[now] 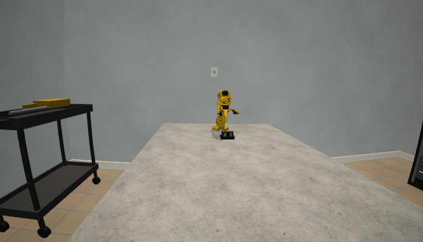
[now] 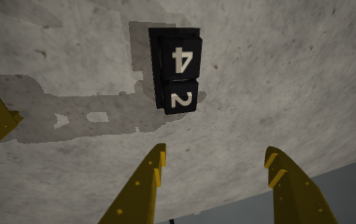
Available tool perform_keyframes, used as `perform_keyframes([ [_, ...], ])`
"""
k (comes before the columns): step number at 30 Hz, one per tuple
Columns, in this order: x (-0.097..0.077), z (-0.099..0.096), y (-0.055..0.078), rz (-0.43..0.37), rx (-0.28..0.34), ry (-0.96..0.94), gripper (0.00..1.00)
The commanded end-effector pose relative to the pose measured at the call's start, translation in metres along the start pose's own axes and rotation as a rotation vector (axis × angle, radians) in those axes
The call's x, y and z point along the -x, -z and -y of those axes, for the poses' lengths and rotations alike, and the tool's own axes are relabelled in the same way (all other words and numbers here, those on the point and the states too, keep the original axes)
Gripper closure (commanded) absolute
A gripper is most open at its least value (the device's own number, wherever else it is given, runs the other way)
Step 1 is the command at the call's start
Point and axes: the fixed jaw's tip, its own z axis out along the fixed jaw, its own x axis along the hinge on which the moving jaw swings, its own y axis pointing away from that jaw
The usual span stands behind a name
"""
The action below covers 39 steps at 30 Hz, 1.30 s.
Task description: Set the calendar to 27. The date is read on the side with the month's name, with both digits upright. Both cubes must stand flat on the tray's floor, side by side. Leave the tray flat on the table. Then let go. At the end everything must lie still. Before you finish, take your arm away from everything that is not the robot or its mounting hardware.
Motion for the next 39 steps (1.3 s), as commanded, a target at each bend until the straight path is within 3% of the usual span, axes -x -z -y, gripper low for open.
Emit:
perform_keyframes([
  [1,0.001,-0.001,-0.008,0.006,0.069,0.015,0.65],
  [6,0.002,-0.008,-0.020,0.011,0.171,0.015,0.65],
  [10,0.002,-0.010,-0.023,0.012,0.198,0.015,0.65],
  [14,0.002,-0.010,-0.023,0.012,0.200,0.015,0.65],
  [15,0.003,-0.005,-0.020,0.013,0.171,0.030,0.65],
  [39,0.003,-0.005,-0.021,0.013,0.171,0.030,0.65],
])
